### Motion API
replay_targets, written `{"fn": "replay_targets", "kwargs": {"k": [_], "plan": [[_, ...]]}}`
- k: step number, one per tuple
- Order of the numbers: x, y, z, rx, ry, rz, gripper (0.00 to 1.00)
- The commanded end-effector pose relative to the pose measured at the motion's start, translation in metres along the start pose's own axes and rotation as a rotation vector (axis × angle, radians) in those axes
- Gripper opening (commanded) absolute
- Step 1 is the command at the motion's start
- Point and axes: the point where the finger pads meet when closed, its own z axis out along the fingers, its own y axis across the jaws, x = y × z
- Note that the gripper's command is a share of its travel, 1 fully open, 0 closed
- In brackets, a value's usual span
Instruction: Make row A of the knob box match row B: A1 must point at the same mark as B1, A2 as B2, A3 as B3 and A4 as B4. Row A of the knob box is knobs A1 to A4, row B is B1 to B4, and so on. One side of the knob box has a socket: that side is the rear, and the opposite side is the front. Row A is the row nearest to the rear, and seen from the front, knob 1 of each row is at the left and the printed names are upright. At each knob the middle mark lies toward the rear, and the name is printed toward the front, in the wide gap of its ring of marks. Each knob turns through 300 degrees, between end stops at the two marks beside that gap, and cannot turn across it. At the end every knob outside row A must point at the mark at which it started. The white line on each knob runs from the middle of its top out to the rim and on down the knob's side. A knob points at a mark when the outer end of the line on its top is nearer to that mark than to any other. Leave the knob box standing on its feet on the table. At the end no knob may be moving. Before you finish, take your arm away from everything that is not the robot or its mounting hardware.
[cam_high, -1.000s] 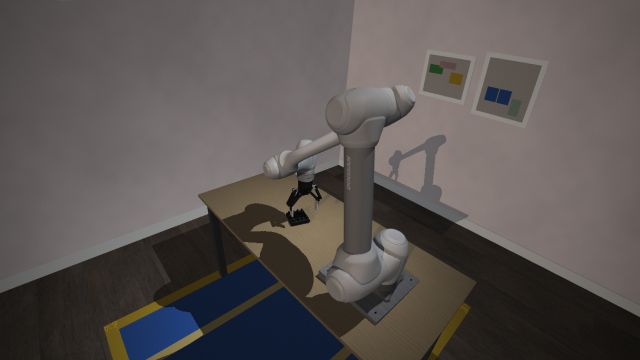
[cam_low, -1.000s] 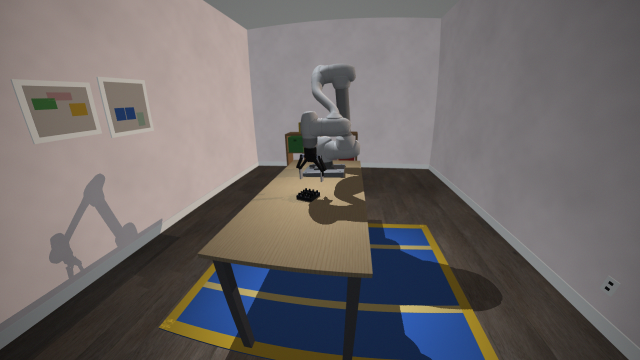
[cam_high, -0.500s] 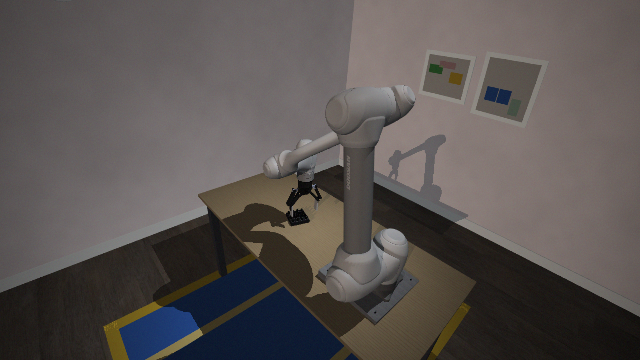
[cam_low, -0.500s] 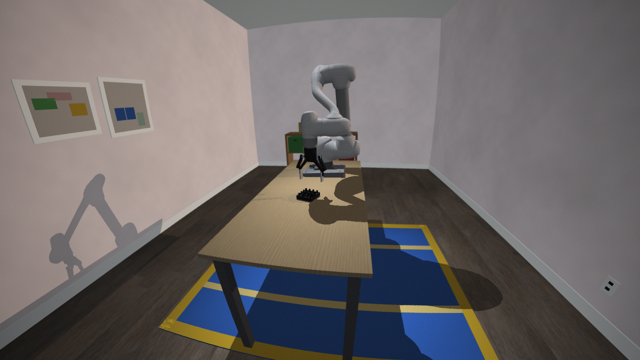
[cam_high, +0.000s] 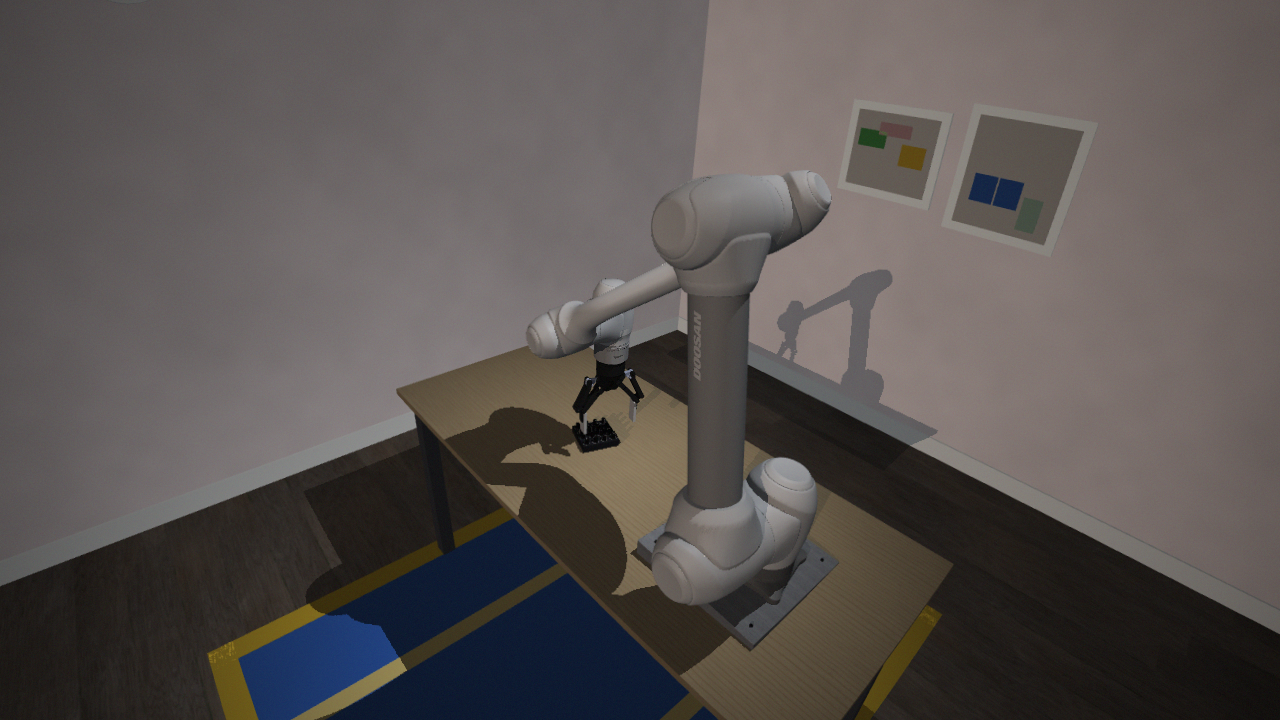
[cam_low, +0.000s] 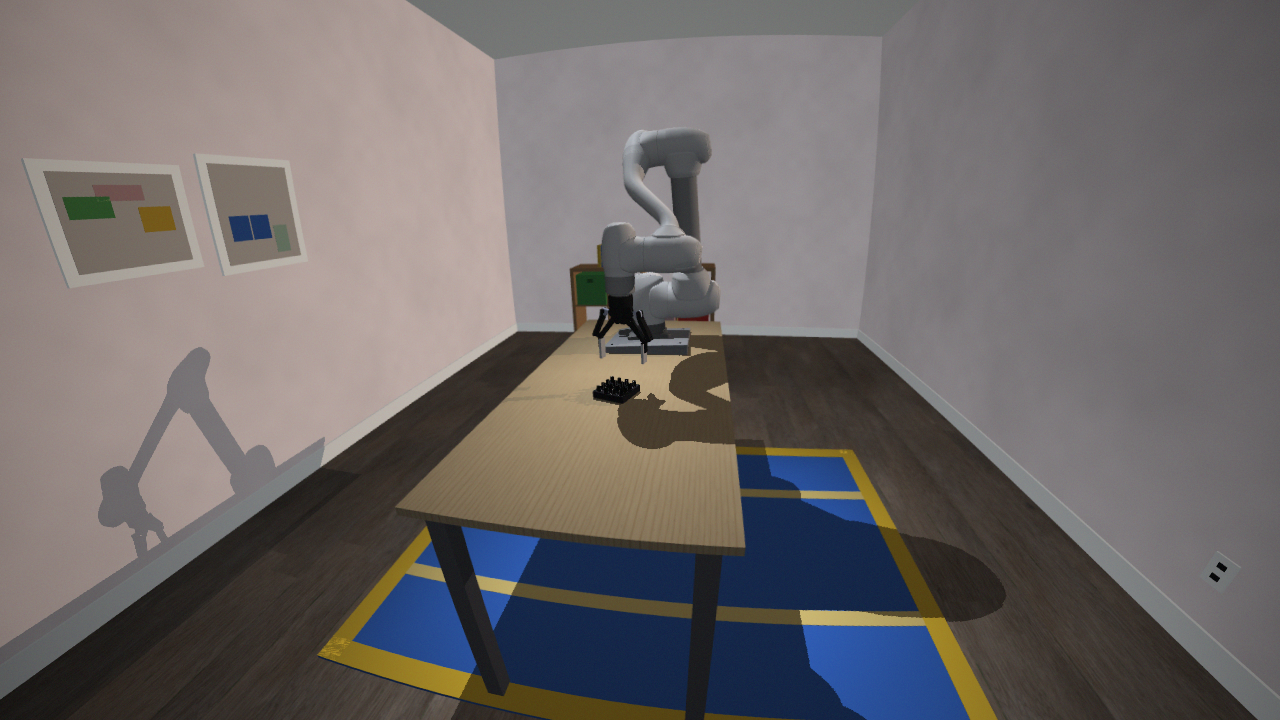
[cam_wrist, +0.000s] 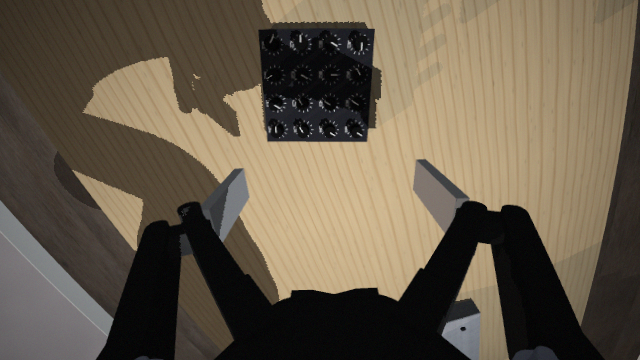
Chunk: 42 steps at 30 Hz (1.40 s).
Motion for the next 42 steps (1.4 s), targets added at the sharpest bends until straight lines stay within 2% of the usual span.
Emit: {"fn": "replay_targets", "kwargs": {"k": [1,7,11,13,16,28,30,31,42], "plan": [[0.0,0.0,0.0,0.0,0.0,0.0,1.0],[0.001,0.0,0.0,0.0,0.0,-0.02,1.0],[0.009,0.002,-0.002,0.0,0.0,-0.15,1.0],[0.009,0.002,-0.002,0.0,0.0,-0.15,1.0],[0.019,0.005,-0.004,0.0,0.0,-0.319,1.0],[0.047,0.013,-0.01,0.0,0.0,-0.788,1.0],[0.047,0.013,-0.01,0.0,0.0,-0.788,1.0],[0.053,0.015,-0.011,0.0,0.0,-0.888,1.0],[0.078,0.023,-0.015,0.0,0.0,-1.307,1.0]]}}
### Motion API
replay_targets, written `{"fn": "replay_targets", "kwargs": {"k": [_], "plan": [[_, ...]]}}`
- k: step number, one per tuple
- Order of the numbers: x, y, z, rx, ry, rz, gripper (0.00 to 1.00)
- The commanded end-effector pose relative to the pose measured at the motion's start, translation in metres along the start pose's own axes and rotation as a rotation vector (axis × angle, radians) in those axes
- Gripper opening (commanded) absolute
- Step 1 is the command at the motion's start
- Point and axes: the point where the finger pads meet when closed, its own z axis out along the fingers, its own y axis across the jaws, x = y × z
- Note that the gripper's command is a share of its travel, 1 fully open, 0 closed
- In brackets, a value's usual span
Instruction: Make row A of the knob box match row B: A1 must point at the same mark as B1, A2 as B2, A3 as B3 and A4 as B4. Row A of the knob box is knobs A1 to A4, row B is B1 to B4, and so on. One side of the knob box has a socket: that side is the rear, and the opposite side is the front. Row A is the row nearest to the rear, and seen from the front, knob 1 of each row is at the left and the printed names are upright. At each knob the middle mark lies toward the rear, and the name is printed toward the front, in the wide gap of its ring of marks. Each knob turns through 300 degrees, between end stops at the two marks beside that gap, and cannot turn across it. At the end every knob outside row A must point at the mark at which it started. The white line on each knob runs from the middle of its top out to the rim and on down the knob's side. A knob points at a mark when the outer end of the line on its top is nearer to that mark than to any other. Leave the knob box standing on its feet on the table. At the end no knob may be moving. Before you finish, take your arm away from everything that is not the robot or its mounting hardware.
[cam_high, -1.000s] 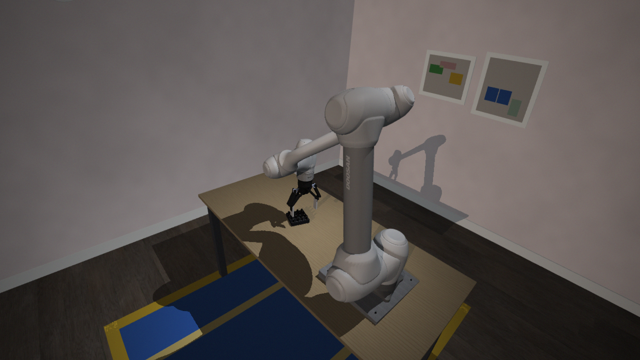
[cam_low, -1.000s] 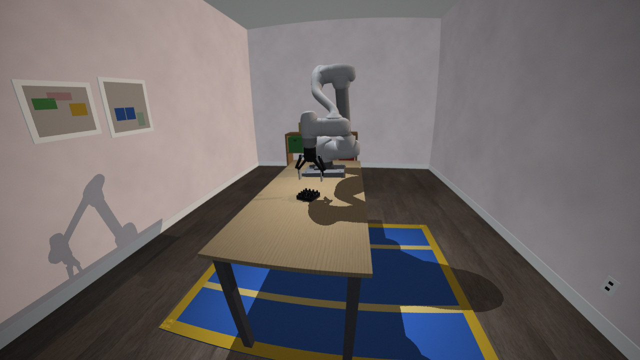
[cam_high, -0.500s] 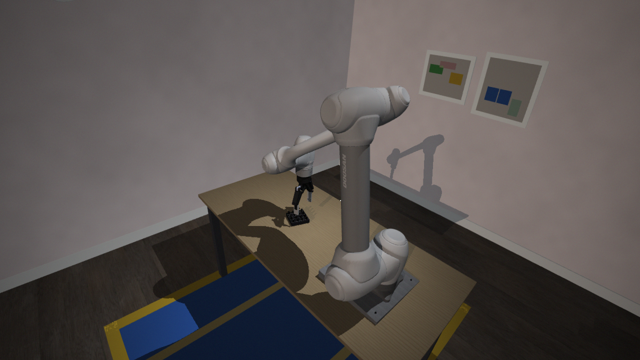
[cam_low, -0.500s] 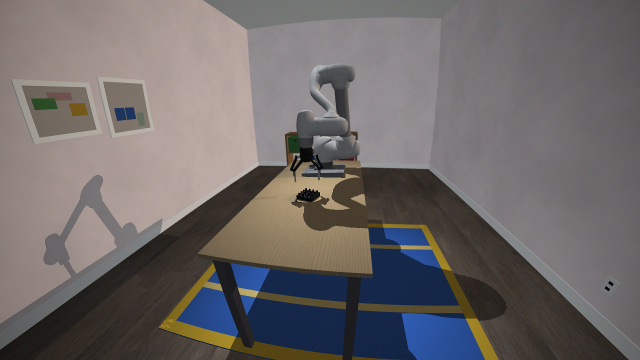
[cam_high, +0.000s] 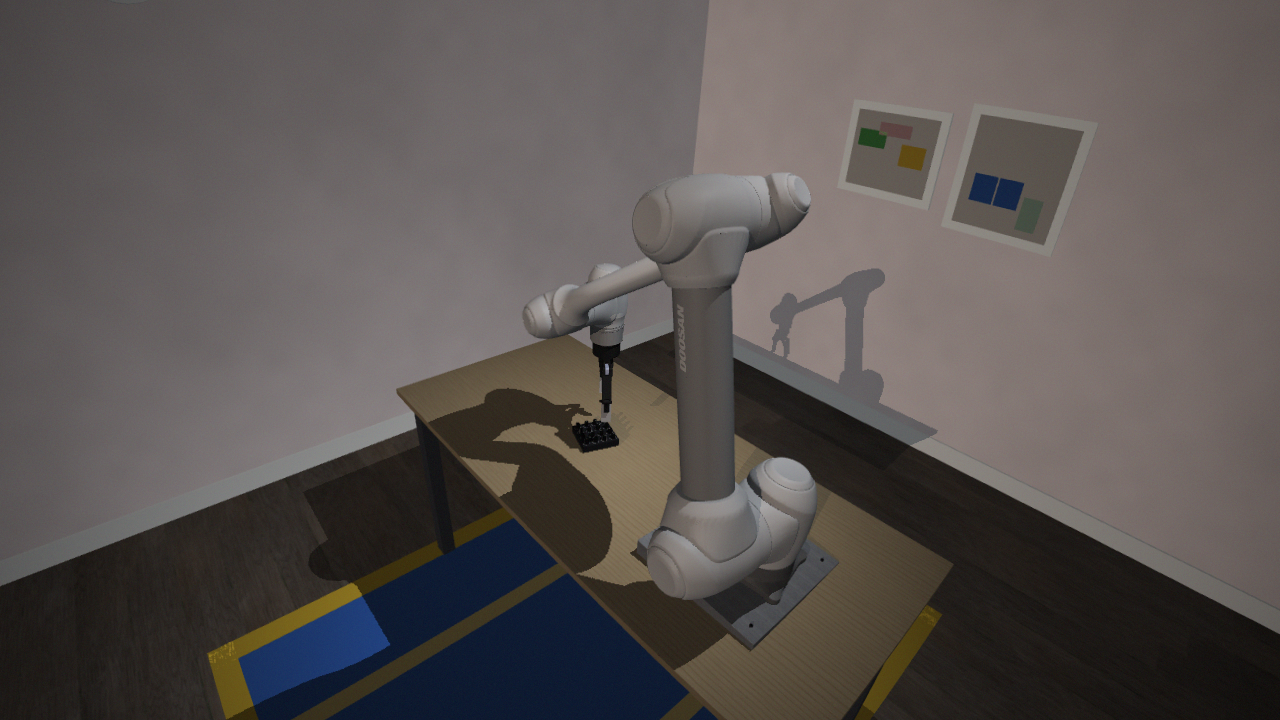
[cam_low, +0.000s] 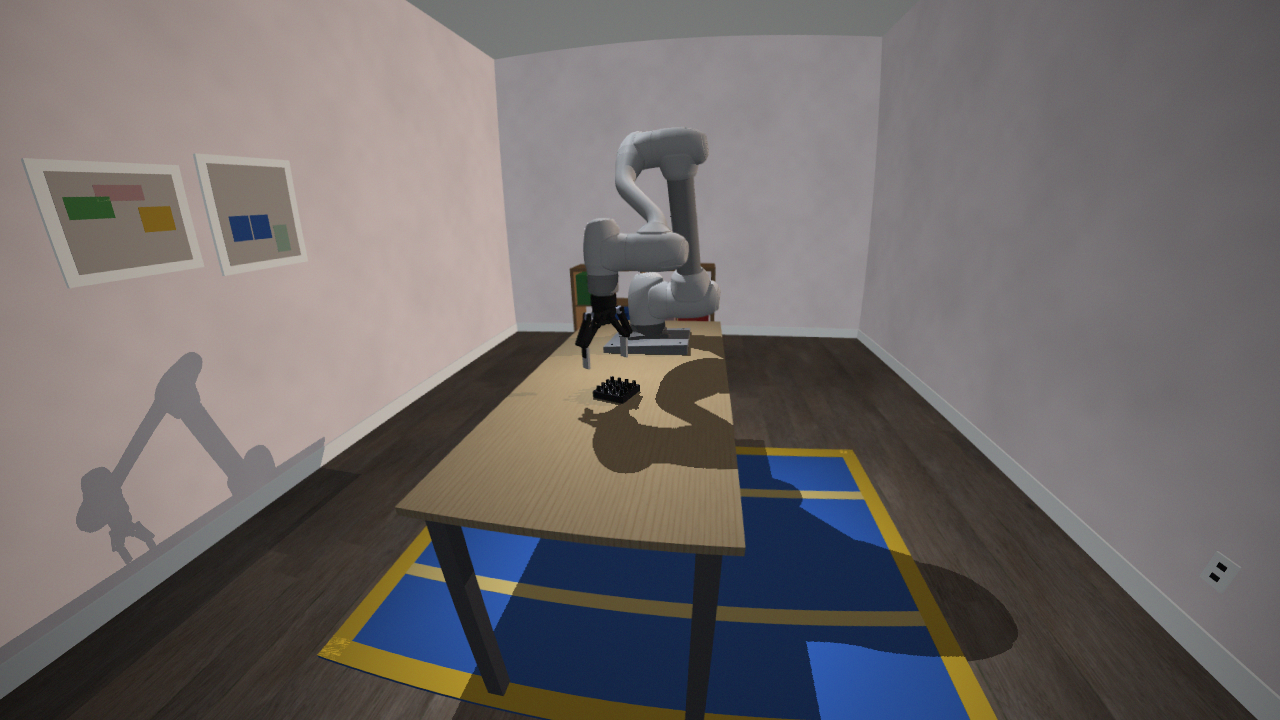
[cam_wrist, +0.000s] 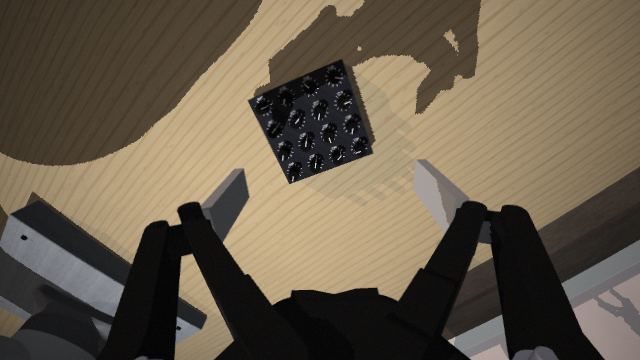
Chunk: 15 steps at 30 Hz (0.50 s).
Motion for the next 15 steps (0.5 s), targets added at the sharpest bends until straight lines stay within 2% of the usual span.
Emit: {"fn": "replay_targets", "kwargs": {"k": [1,3,5,7,11,15], "plan": [[0.0,0.009,-0.002,0.008,0.009,-0.156,1.0],[0.0,0.014,-0.002,0.007,0.009,-0.235,1.0],[0.0,0.014,-0.002,0.007,0.009,-0.235,1.0],[0.0,0.022,-0.004,0.007,0.01,-0.37,1.0],[0.0,0.031,-0.005,0.006,0.01,-0.513,1.0],[0.0,0.036,-0.006,0.006,0.011,-0.58,1.0]]}}
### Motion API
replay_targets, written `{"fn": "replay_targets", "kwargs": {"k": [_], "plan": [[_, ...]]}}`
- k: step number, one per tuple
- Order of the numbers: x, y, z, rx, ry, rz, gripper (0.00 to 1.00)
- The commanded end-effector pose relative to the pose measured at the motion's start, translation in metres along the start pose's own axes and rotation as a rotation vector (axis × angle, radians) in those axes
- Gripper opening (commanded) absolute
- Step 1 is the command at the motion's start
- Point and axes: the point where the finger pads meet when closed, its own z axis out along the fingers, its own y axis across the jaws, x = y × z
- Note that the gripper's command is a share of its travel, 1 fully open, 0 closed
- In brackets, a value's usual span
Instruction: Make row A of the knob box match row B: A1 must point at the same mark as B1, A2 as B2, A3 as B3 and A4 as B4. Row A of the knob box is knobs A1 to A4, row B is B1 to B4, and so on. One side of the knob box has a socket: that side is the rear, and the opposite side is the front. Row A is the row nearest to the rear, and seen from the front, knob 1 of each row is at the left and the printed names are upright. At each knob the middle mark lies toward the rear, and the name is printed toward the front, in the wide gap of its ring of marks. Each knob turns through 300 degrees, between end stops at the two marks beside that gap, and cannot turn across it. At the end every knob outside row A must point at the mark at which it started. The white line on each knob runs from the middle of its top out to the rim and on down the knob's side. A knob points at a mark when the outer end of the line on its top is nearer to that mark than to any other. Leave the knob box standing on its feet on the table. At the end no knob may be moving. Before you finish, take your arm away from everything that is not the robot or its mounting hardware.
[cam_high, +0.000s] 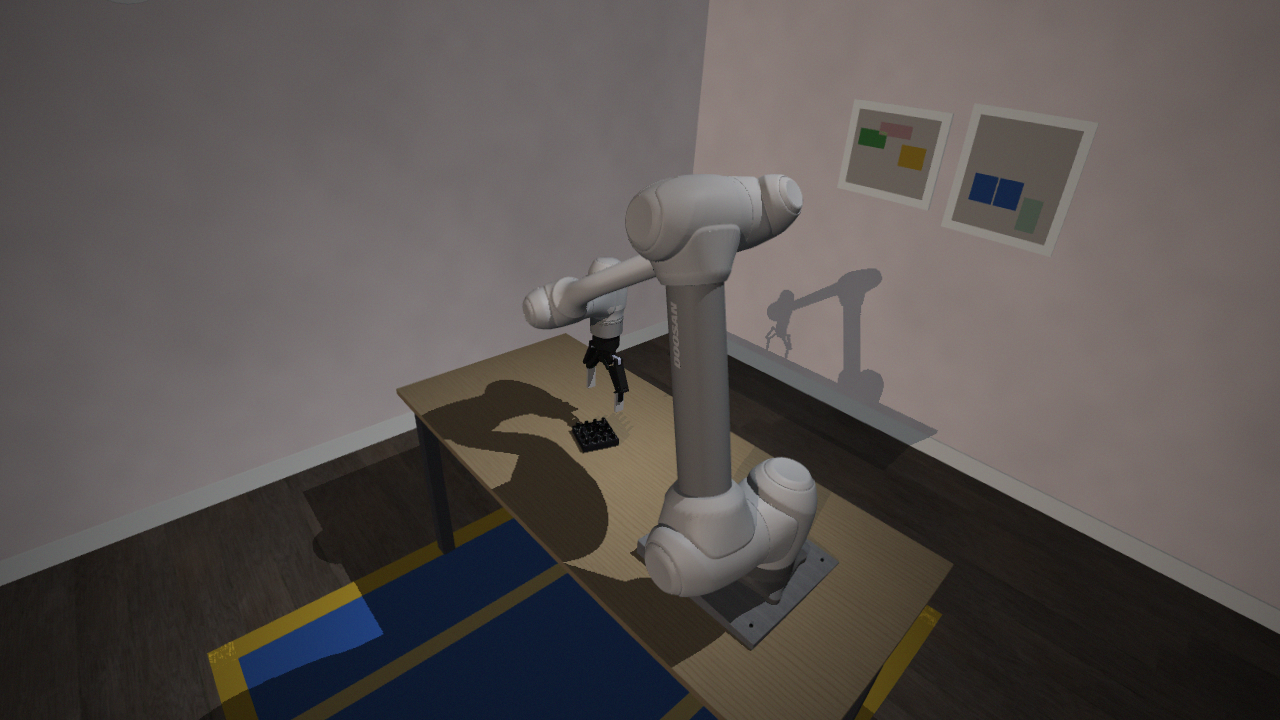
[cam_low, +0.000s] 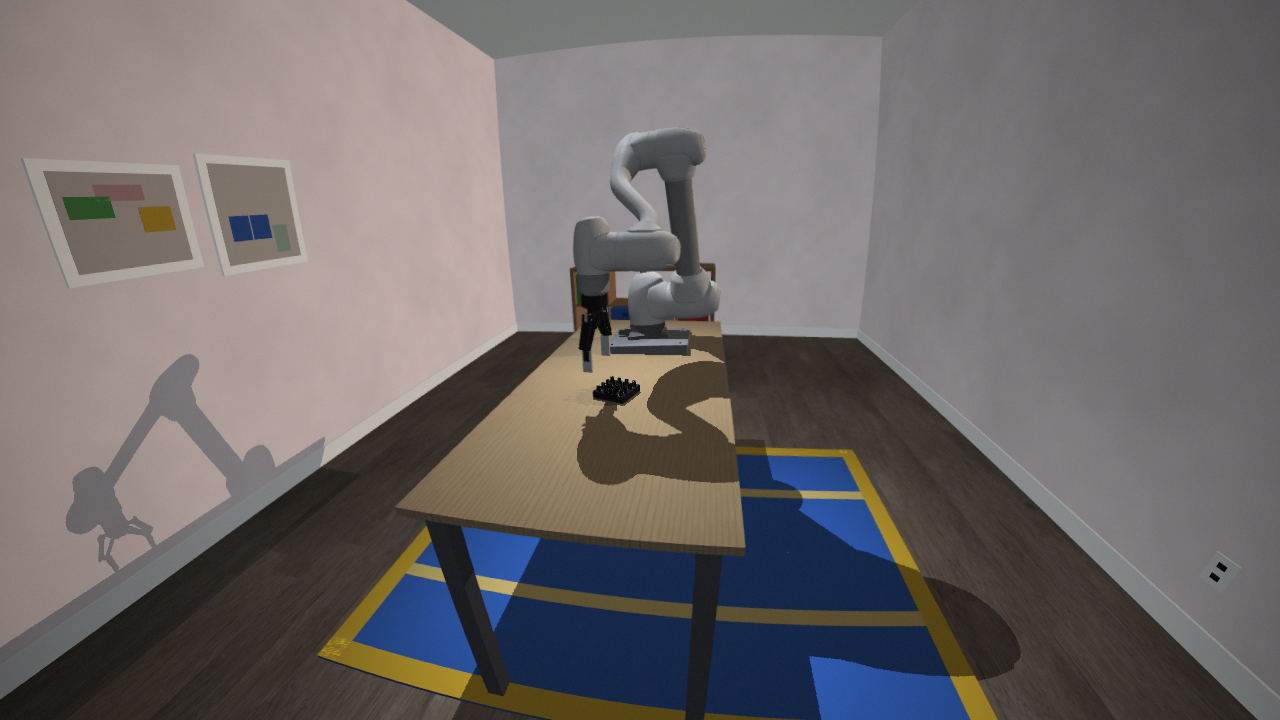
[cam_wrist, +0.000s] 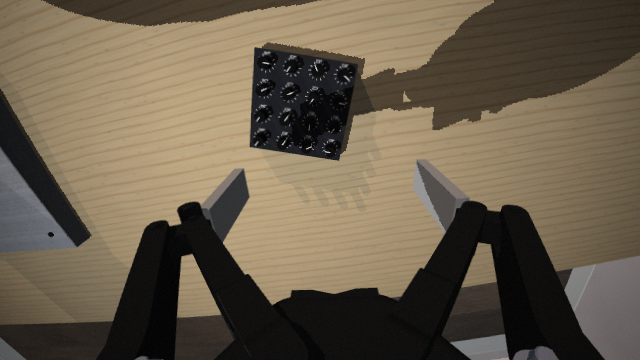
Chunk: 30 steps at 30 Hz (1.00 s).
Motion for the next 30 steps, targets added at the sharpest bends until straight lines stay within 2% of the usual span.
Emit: {"fn": "replay_targets", "kwargs": {"k": [1,2,3,30], "plan": [[-0.0009,0.0021,-0.0005,0.002,0.009,-0.044,1.0],[-0.0009,0.0021,-0.0005,0.002,0.009,-0.045,1.0],[-0.0009,0.0021,-0.0005,0.002,0.009,-0.045,0.12],[-0.0009,0.0021,-0.0005,0.002,0.009,-0.045,0.12]]}}
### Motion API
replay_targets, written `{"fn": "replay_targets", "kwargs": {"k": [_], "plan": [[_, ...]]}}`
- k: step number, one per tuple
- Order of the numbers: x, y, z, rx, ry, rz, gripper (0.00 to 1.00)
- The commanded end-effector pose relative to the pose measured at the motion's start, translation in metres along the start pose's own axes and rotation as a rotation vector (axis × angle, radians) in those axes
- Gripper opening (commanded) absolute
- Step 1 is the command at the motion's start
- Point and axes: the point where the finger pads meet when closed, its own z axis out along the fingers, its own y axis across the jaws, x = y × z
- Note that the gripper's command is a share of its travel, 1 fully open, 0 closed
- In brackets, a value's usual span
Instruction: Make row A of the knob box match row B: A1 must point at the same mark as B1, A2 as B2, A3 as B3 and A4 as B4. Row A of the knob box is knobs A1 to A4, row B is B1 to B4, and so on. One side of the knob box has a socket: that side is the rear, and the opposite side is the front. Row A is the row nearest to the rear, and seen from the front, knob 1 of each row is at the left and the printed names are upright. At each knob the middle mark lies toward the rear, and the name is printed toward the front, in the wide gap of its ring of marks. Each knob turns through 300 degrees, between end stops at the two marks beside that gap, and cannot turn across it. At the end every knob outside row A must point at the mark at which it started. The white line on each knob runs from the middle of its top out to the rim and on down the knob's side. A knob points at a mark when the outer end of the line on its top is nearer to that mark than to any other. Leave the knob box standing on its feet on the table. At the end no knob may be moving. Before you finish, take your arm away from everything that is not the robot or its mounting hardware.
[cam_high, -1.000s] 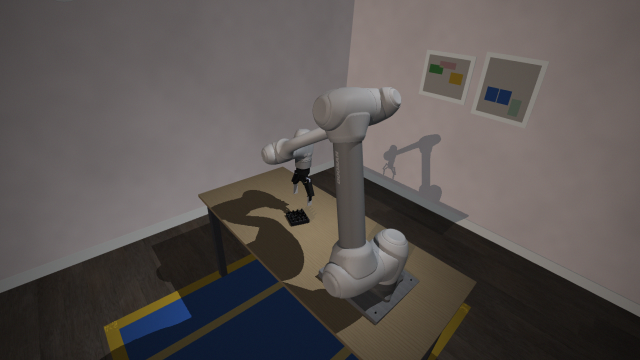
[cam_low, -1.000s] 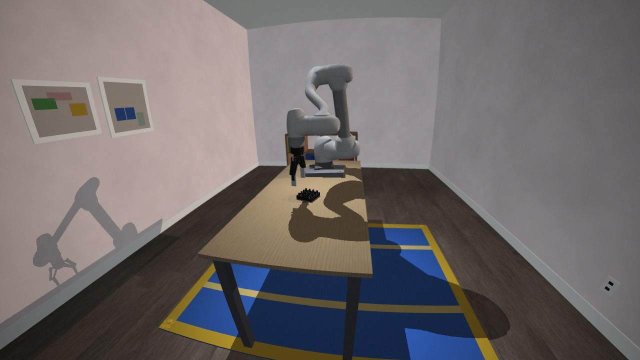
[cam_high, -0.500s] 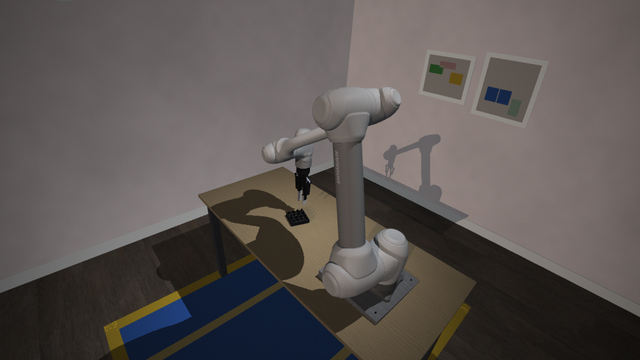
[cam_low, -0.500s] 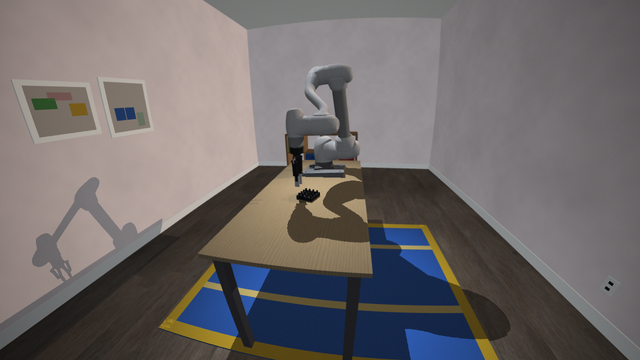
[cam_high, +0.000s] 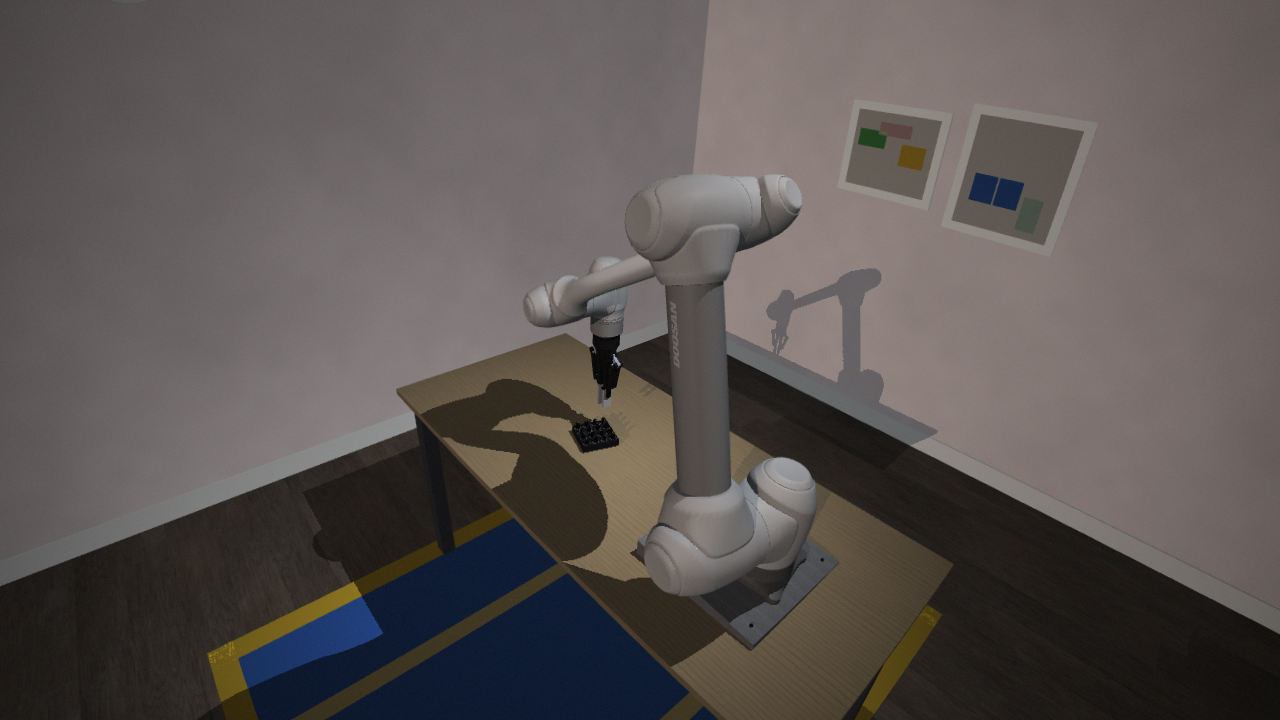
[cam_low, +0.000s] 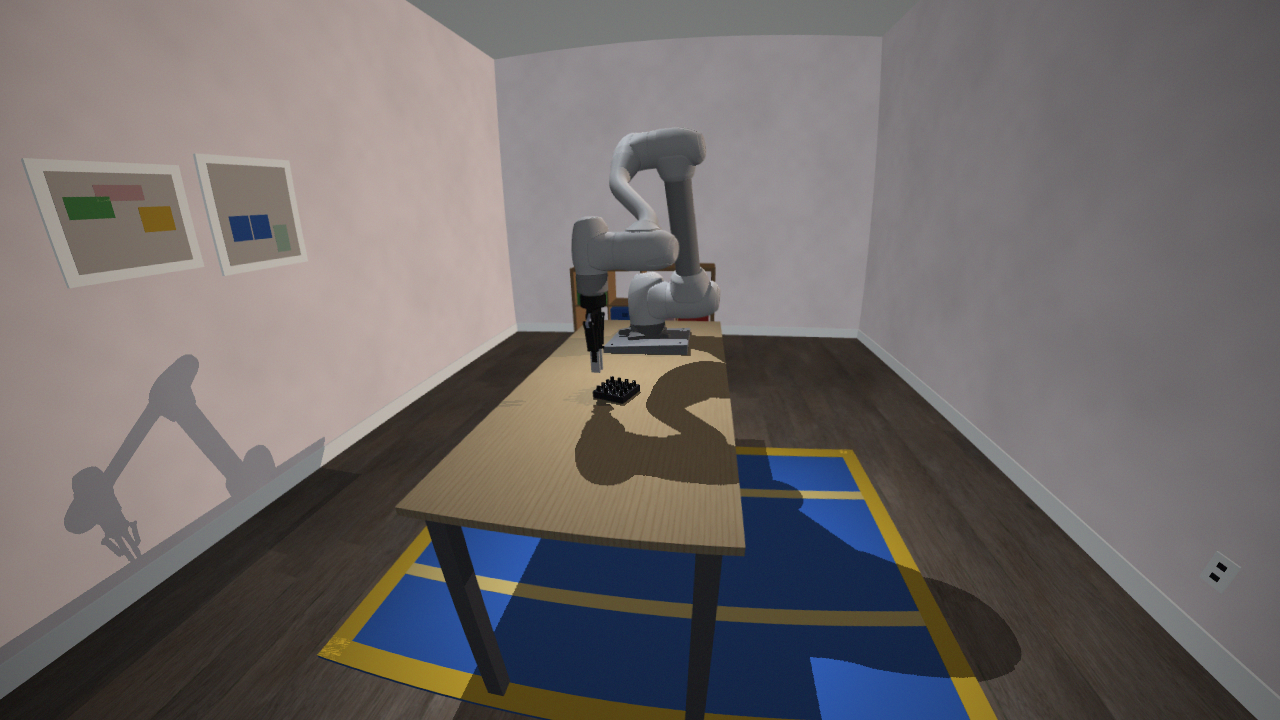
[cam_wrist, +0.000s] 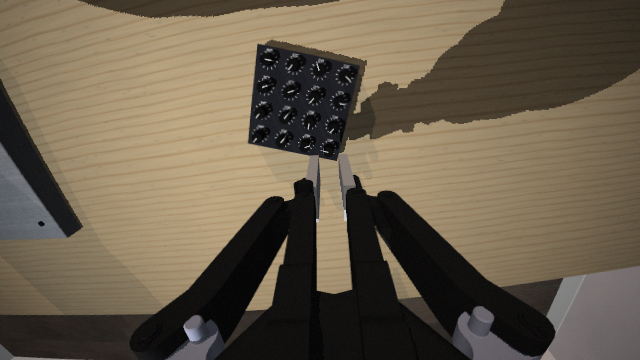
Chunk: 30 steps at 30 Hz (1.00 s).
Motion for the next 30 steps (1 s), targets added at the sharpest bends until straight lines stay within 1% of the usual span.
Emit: {"fn": "replay_targets", "kwargs": {"k": [1,16,30], "plan": [[0.0,0.0,-0.0001,0.0,0.0,0.0,0.12],[0.0,0.0,0.0008,0.0,0.0,0.0,0.12],[0.0,0.0,0.0095,0.0,0.0,0.0,0.12]]}}
